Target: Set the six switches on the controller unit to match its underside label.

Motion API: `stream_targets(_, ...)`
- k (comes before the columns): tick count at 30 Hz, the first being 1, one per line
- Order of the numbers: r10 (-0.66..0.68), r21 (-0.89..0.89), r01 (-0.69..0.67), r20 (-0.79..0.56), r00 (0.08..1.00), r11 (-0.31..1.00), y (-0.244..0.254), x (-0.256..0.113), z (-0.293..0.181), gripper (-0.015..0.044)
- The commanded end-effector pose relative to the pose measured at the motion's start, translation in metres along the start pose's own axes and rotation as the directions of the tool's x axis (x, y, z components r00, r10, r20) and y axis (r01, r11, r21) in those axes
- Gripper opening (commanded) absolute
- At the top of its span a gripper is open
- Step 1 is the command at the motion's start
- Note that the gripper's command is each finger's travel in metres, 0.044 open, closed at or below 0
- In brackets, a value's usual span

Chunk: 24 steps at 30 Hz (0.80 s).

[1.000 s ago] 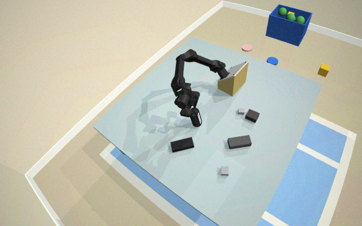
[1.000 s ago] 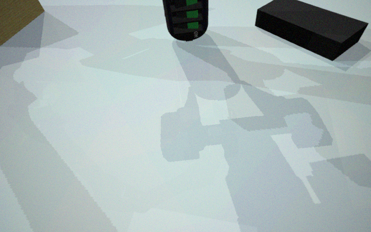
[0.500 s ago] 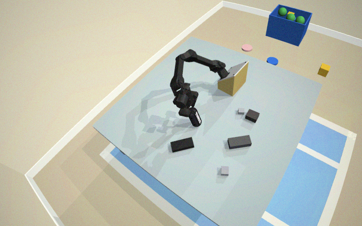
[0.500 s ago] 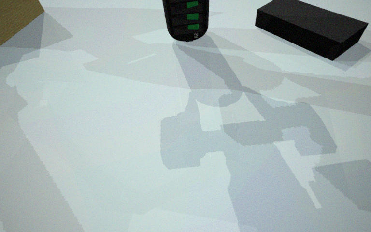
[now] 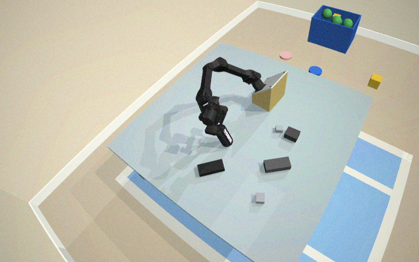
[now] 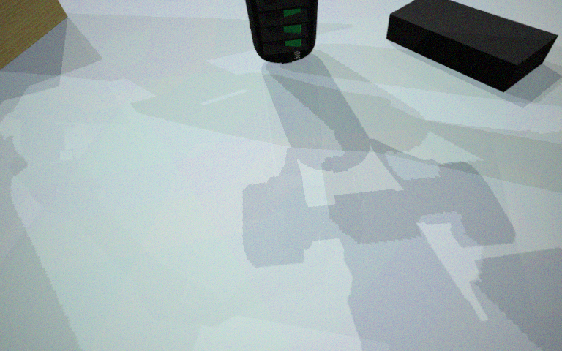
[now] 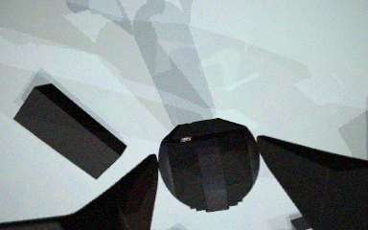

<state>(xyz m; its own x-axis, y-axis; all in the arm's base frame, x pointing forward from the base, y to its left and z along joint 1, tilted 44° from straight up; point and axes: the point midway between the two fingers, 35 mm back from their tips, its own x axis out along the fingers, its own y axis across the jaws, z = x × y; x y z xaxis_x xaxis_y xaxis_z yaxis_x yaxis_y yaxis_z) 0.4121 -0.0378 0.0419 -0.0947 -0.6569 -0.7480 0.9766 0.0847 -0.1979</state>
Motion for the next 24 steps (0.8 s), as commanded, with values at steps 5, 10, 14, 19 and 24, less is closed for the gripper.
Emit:
stream_targets(5, -0.008, 0.004, 0.008, 0.028, 1.000, 1.000, -0.001, 0.006, 0.010, 0.0338)
stream_targets(10, -0.008, 0.004, 0.008, 0.033, 0.999, 1.000, -0.001, 0.008, 0.013, 0.0338)
stream_targets(14, -0.008, 0.004, 0.008, 0.033, 0.999, 1.000, -0.001, 0.009, 0.016, 0.0338)
stream_targets(19, -0.009, 0.004, 0.008, 0.033, 0.999, 1.000, -0.001, 0.010, 0.020, 0.0338)
stream_targets(24, -0.009, 0.004, 0.008, 0.034, 0.999, 1.000, -0.001, 0.012, 0.024, 0.0338)
